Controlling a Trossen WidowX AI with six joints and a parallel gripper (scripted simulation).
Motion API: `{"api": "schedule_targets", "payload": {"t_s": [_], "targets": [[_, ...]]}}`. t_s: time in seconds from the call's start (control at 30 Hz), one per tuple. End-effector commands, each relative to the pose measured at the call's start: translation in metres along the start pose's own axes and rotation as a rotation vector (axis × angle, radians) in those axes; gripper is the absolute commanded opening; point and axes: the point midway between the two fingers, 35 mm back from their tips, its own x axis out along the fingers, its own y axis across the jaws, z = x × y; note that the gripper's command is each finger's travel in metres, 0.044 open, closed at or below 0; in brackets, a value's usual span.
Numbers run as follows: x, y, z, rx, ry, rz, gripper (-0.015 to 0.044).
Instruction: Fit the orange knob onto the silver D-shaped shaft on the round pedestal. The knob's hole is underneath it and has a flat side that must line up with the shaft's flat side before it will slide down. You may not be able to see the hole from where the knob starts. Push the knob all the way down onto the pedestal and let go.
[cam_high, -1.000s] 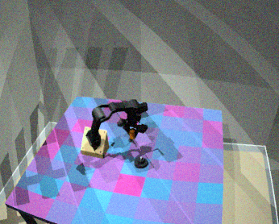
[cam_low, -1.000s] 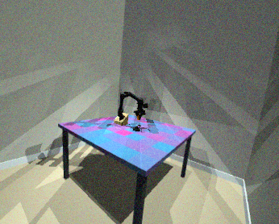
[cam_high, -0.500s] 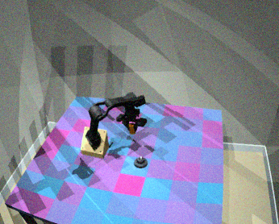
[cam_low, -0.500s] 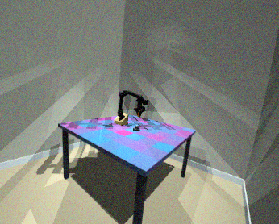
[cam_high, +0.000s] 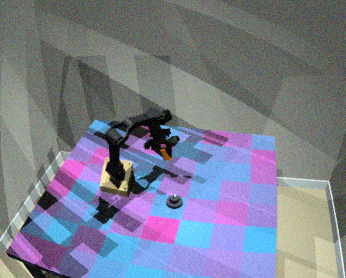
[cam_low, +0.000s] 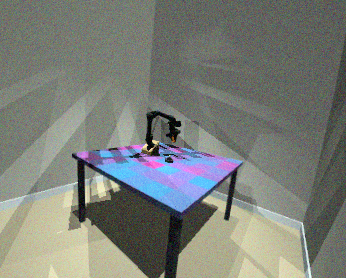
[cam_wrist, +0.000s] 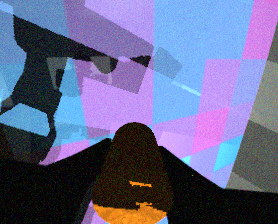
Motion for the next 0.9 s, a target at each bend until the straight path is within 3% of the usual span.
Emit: {"api": "schedule_targets", "payload": {"t_s": [0.0,0.7,0.87], "targets": [[-0.01,-0.006,0.002,0.011,-0.011,-0.09,0.0],[-0.049,-0.028,0.015,0.013,-0.011,-0.544,0.0],[-0.05,-0.029,0.016,0.014,-0.011,-0.563,0.0]]}}
